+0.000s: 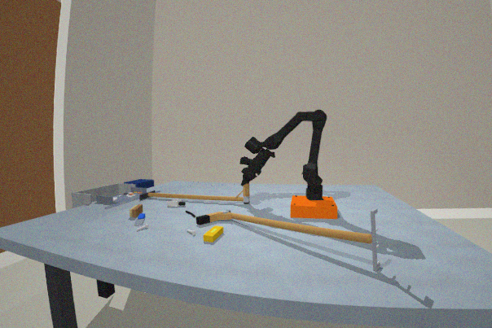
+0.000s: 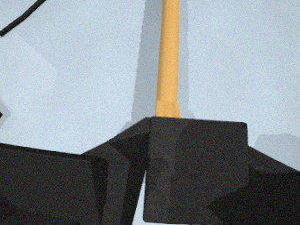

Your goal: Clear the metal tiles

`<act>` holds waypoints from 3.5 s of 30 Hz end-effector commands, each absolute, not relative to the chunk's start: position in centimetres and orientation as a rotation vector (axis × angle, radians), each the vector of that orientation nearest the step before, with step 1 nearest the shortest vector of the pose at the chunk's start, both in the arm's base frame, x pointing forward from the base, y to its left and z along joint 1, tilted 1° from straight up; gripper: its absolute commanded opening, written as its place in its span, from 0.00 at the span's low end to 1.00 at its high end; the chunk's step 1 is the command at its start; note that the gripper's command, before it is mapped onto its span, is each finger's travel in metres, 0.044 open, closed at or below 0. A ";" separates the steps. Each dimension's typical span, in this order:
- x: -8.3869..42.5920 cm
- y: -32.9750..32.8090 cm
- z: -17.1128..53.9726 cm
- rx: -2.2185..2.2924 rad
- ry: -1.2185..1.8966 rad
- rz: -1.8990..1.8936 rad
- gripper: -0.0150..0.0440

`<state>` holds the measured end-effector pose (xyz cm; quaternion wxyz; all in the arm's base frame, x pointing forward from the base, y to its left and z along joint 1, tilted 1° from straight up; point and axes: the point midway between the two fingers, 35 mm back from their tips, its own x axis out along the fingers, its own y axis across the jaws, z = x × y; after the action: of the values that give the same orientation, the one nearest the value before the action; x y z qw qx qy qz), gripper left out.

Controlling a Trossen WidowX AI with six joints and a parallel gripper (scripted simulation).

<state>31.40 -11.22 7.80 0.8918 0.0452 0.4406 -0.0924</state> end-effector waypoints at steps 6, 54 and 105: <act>33.3 -11.7 8.2 0.096 0.895 -0.204 0.25; 40.2 -12.8 7.9 0.099 0.889 -0.211 0.25; 47.9 -14.4 8.6 0.099 0.883 -0.211 0.25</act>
<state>47.06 -14.19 8.02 0.8942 0.0475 0.4339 -0.0989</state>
